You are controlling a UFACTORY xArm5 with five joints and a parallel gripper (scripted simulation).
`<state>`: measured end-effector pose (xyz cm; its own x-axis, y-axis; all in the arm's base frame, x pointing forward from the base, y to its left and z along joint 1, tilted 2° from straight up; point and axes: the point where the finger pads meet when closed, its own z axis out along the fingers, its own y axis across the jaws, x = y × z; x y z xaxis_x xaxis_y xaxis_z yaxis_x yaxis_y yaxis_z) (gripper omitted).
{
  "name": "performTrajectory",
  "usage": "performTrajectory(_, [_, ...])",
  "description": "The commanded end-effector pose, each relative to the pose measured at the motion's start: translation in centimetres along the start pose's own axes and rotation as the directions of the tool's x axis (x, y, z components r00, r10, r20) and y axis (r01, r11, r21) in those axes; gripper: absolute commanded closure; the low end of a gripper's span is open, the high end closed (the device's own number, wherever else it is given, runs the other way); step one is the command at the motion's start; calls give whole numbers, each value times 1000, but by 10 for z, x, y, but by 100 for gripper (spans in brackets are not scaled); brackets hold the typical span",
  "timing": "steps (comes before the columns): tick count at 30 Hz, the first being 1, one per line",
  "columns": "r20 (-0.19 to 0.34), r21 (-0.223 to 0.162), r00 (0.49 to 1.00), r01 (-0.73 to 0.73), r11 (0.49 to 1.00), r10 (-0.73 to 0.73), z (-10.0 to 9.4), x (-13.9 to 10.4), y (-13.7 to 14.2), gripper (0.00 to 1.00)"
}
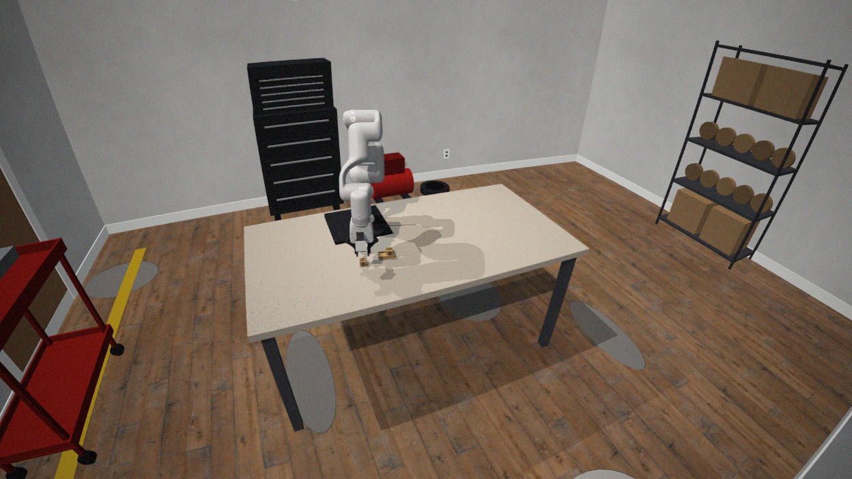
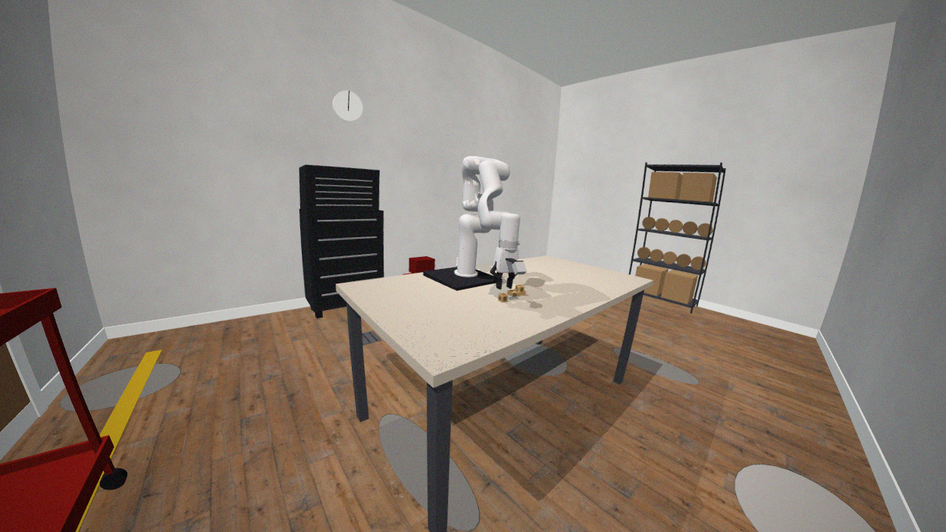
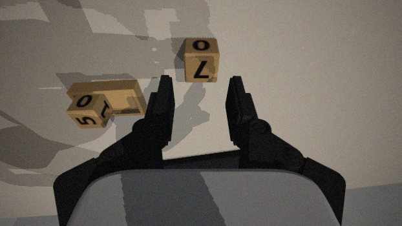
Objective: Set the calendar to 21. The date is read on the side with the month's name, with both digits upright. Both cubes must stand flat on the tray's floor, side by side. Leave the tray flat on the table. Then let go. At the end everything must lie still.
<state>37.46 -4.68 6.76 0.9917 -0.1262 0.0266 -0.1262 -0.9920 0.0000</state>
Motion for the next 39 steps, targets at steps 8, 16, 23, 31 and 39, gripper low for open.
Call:
performTrajectory(8, [-3, 0, 1000, 0, 1000, 0, -28, 1, 0, 53])
performTrajectory(16, [-36, 0, 999, 0, 1000, 0, -32, 1, 0, 53])
performTrajectory(23, [-122, 0, 993, -1, 1000, 1, -34, -1, 0, 53])
performTrajectory(31, [-239, 0, 971, 7, 1000, -7, -31, -4, -2, 53])
performTrajectory(39, [-310, 0, 951, 7, 1000, -7, -30, -5, -2, 53])
